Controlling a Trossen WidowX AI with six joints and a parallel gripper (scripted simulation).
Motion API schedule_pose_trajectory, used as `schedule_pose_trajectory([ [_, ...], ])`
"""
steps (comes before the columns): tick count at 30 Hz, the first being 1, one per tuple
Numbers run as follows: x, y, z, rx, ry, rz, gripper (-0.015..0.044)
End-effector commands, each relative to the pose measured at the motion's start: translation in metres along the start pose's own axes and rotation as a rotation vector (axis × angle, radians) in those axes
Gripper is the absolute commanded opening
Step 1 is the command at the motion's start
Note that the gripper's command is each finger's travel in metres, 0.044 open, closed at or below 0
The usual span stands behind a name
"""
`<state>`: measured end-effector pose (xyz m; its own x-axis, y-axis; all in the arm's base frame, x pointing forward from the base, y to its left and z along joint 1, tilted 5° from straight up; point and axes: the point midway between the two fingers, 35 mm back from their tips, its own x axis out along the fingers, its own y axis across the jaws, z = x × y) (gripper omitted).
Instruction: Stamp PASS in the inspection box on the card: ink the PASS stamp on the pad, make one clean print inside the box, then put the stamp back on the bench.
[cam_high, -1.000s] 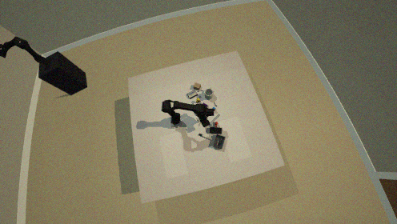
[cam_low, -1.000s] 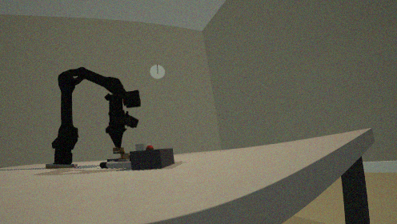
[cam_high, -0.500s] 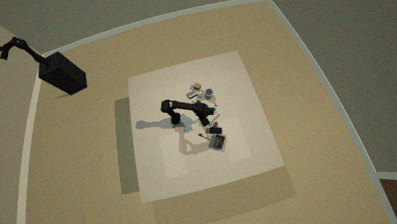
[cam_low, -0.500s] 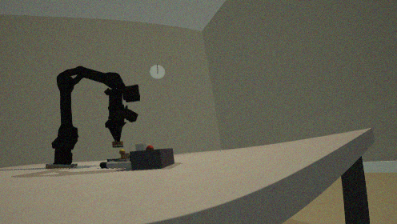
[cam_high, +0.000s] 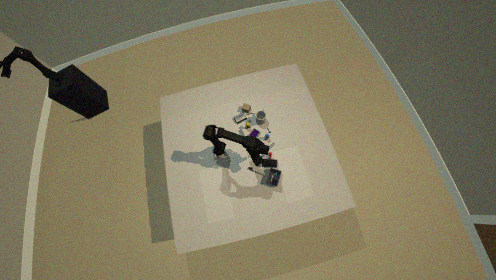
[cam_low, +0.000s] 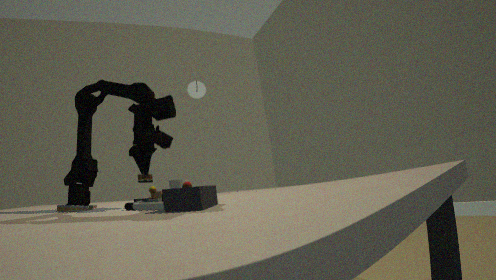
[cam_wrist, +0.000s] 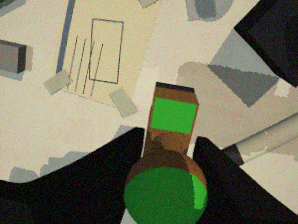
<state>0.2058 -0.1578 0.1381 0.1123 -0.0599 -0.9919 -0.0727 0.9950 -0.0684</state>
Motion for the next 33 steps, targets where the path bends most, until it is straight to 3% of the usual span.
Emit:
schedule_pose_trajectory([
  [1, 0.000, -0.016, -0.006, -0.004, -0.003, 0.002, 0.0000],
  [33, 0.043, -0.026, -0.011, -0.004, -0.003, 0.001, 0.0000],
])
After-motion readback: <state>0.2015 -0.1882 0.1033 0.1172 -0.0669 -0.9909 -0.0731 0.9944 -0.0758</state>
